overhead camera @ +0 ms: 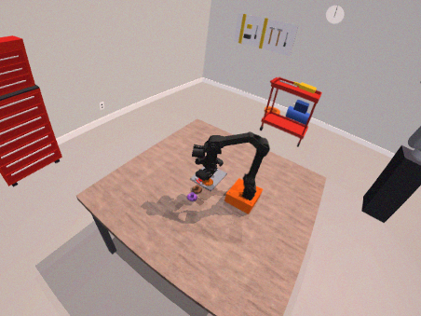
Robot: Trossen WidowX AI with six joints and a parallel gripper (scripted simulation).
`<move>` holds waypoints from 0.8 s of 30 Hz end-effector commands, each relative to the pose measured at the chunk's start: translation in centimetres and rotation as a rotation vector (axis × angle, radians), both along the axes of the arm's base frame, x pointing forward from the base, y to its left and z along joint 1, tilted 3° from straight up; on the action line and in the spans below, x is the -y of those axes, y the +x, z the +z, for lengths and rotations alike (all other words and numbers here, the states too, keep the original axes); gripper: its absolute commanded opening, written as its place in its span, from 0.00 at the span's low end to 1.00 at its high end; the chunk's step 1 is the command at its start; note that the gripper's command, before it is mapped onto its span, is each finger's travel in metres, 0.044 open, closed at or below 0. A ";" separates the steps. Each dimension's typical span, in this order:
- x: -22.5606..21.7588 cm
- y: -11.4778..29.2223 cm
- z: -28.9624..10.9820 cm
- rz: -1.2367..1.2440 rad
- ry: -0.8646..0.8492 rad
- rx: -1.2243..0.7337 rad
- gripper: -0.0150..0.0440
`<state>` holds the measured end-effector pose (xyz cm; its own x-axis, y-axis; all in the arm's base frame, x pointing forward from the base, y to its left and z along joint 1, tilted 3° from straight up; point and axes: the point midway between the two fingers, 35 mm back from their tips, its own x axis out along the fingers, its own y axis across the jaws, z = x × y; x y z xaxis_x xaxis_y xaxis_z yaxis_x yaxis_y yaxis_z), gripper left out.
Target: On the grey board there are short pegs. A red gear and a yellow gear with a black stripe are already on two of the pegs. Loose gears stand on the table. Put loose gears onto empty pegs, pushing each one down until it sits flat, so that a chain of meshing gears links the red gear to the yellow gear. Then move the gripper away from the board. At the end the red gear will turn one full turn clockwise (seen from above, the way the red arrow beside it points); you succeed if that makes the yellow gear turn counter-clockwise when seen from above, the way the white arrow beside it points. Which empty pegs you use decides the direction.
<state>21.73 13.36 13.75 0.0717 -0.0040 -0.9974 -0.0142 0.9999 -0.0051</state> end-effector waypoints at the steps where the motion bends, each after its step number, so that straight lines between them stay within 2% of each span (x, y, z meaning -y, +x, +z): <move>1: 0.5 0.7 -0.3 0.001 0.000 0.006 0.25; 24: 3.9 3.7 -2.5 -0.004 -0.003 0.014 0.25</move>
<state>25.16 9.94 11.81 0.0927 -0.0070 -0.9957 -0.0055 1.0000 -0.0075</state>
